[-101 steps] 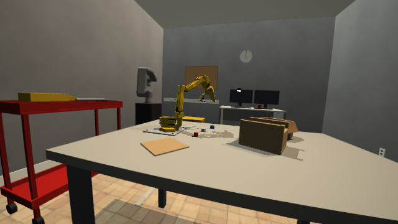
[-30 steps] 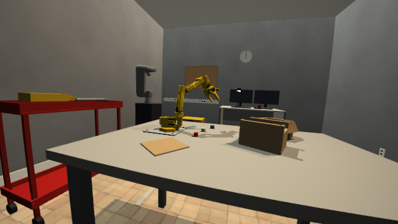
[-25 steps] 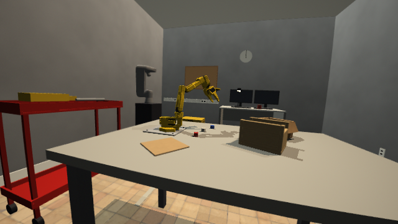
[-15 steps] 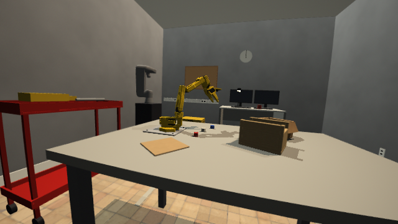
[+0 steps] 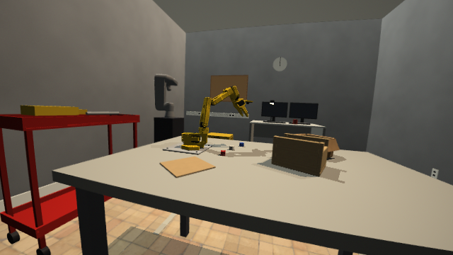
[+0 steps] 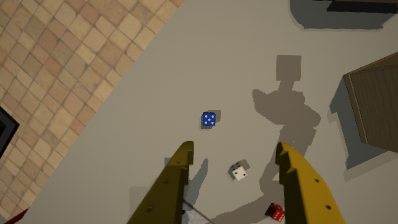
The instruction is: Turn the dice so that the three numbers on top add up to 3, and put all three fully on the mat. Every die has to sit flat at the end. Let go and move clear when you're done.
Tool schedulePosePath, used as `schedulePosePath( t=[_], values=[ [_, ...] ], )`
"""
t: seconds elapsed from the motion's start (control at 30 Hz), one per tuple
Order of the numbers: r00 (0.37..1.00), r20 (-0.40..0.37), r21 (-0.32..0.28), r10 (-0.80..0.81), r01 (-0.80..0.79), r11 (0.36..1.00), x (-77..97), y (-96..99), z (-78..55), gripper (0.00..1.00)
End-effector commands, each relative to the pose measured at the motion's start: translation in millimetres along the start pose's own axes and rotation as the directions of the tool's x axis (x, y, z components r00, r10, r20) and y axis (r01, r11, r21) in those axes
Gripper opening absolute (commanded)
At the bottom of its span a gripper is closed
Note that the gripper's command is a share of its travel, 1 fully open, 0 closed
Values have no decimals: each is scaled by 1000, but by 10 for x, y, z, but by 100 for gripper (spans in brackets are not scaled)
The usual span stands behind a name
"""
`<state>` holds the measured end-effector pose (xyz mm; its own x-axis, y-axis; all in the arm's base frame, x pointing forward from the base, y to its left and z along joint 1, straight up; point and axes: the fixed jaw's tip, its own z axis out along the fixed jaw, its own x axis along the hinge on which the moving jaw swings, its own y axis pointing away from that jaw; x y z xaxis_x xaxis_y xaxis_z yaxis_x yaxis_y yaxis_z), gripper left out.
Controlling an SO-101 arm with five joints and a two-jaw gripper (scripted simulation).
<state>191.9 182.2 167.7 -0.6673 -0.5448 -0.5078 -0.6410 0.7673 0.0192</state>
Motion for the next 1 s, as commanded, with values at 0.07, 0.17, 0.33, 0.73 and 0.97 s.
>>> schedulePosePath(
  t=[0.07, 0.17, 0.33, 0.73, 0.97],
  values=[
    [1000, -12, -6, 12, -12, 1000, 6, 29, 17, 28],
    [1000, -12, -6, 13, -13, 1000, 6, 29, 17, 28],
    [1000, -12, -6, 13, -14, 1000, 6, 29, 17, 28],
    [980, -199, 6, 13, -12, 1000, 193, 22, 426, 28],
    [938, -345, 15, 14, -10, 1000, 400, 14, 728, 28]
  ],
)
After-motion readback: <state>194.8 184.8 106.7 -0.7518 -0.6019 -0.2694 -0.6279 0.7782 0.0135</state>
